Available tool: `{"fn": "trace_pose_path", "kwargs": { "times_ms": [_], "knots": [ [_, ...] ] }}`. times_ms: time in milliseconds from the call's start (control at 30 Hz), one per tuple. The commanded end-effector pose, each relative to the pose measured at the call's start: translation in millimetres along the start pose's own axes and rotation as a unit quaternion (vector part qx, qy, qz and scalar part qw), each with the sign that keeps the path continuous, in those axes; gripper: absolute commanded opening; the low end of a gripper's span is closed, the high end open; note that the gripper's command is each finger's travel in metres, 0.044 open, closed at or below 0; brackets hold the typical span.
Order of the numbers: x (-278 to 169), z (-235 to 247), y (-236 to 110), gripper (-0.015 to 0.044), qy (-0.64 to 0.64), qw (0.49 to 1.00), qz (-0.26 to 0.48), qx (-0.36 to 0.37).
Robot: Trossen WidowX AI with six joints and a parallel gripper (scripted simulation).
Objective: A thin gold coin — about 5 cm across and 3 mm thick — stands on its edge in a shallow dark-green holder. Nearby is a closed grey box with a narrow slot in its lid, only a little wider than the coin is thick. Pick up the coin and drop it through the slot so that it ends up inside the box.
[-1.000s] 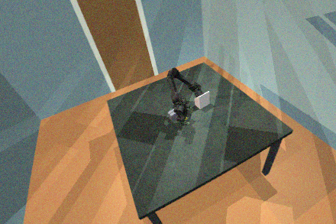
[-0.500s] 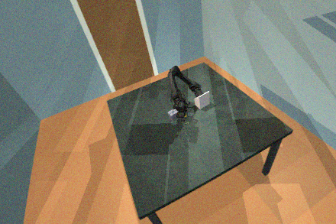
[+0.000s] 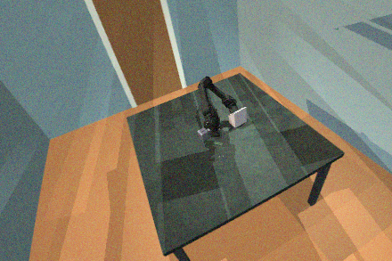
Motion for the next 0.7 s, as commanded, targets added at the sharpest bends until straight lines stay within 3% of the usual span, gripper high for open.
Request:
{"fn": "trace_pose_path", "kwargs": {
  "times_ms": [0,500,667],
  "knots": [
    [-0.6,-3.2,-0.2,0.0,-0.06,0.998,0.002,-0.001],
    [-1.5,-9.4,-1.3,0.0,-0.307,0.952,0.003,-0.001],
    [-1.6,-9.7,-1.3,0.0,-0.318,0.948,0.003,-0.001]
  ]
}}
Point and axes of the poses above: the point midway between the two fingers, 35 mm back from their tips, its own y axis out along the fingers, its own z axis across the jaws, x = y × z, the point moved 4 cm from there along -y, back along the fingers, and after that the axes turned 13 degrees about y, right-handed, at the moved point
